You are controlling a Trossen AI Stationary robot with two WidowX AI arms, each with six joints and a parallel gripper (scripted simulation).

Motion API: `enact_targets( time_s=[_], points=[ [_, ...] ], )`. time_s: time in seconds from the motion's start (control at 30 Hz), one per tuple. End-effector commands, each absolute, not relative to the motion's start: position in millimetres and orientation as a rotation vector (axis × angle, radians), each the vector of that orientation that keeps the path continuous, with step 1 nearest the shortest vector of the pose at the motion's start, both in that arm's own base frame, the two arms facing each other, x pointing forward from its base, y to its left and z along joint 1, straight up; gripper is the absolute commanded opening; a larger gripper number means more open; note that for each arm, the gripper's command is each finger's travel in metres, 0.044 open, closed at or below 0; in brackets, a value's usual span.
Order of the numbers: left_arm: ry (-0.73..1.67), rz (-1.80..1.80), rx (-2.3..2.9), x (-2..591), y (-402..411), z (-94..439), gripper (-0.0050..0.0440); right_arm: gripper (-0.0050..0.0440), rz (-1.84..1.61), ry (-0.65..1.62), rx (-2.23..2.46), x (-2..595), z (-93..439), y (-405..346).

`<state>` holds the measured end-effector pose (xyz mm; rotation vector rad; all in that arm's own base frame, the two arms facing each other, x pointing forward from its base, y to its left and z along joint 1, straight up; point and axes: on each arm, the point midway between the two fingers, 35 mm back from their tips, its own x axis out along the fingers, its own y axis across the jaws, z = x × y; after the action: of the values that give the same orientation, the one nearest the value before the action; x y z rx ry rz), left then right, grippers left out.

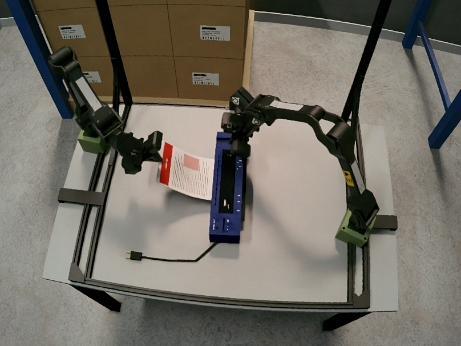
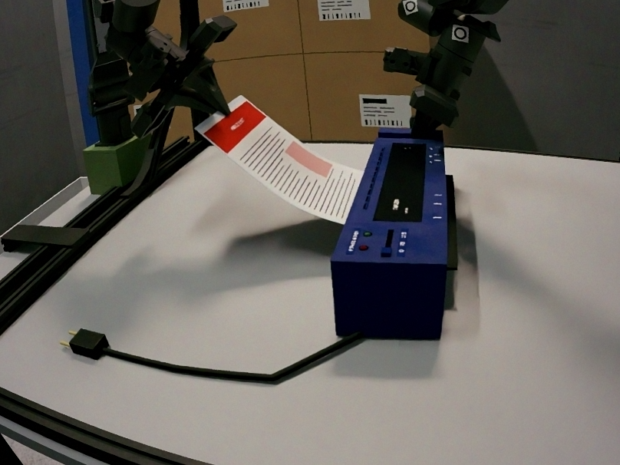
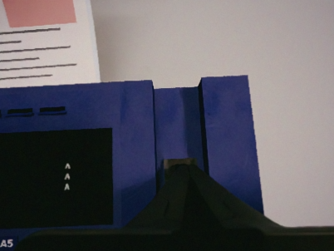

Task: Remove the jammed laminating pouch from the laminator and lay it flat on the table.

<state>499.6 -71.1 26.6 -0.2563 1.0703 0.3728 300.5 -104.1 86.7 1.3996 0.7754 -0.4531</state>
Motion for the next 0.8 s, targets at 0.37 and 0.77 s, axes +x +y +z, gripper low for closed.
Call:
enact_targets(
  time_s=[0.37, 0.77],
  points=[
    [1.086, 0.367, -0.251, 497.9, -73.3, 22.6, -0.0050, -0.0050, -0.435, 0.746, 1.384, 290.2, 111.3, -109.8],
    [1.086, 0.367, -0.251, 497.9, -73.3, 22.6, -0.0050, -0.0050, -0.436, 0.747, 1.384, 276.2, 125.2, -112.9]
  ],
)
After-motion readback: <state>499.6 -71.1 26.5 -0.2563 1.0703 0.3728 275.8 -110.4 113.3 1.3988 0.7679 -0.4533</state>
